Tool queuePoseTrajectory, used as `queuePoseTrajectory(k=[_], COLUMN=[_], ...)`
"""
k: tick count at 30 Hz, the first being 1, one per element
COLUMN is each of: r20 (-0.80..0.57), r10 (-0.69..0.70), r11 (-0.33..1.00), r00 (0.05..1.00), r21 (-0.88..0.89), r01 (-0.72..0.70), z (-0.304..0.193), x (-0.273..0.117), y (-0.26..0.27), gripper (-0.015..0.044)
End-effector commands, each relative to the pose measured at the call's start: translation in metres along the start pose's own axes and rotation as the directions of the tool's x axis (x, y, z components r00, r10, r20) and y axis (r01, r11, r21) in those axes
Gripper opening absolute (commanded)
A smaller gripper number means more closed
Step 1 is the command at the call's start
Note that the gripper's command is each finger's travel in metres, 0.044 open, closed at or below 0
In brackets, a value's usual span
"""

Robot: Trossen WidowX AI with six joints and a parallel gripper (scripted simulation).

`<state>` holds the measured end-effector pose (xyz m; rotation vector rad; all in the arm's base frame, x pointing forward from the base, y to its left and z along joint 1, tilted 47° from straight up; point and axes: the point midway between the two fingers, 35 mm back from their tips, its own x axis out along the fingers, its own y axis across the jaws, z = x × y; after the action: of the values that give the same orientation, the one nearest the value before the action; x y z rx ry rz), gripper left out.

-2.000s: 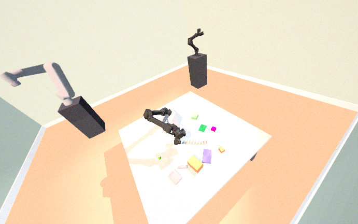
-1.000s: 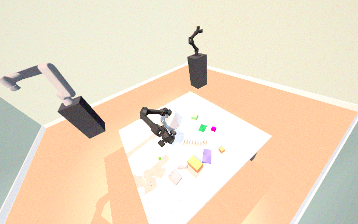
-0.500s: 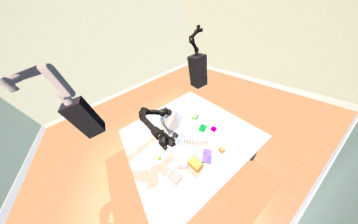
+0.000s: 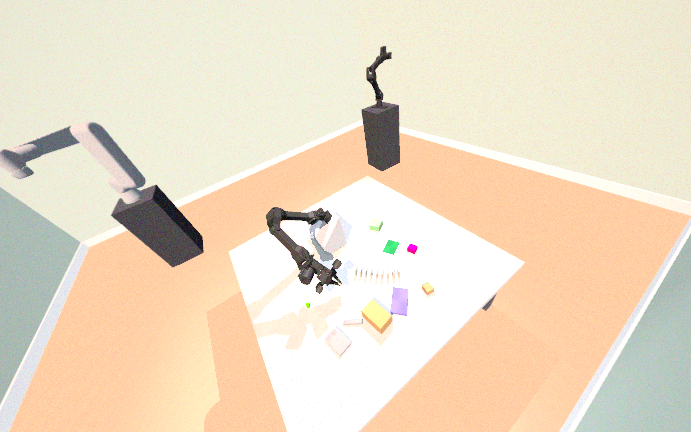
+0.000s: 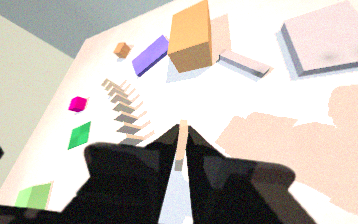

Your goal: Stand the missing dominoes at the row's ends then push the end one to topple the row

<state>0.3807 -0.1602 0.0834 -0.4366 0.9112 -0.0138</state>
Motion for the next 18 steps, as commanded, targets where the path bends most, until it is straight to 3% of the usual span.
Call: queuePoseTrajectory(k=[1, 18], r20=[0.118, 0.538], r10=[0.014, 0.03], r11=[1.0, 0.979], r00=[0.993, 0.842], r21=[-0.02, -0.185], r01=[-0.012, 0.083], z=[0.0, -0.007], x=[-0.001, -0.037], y=[-0.005, -0.017], gripper=[0.002, 0.002])
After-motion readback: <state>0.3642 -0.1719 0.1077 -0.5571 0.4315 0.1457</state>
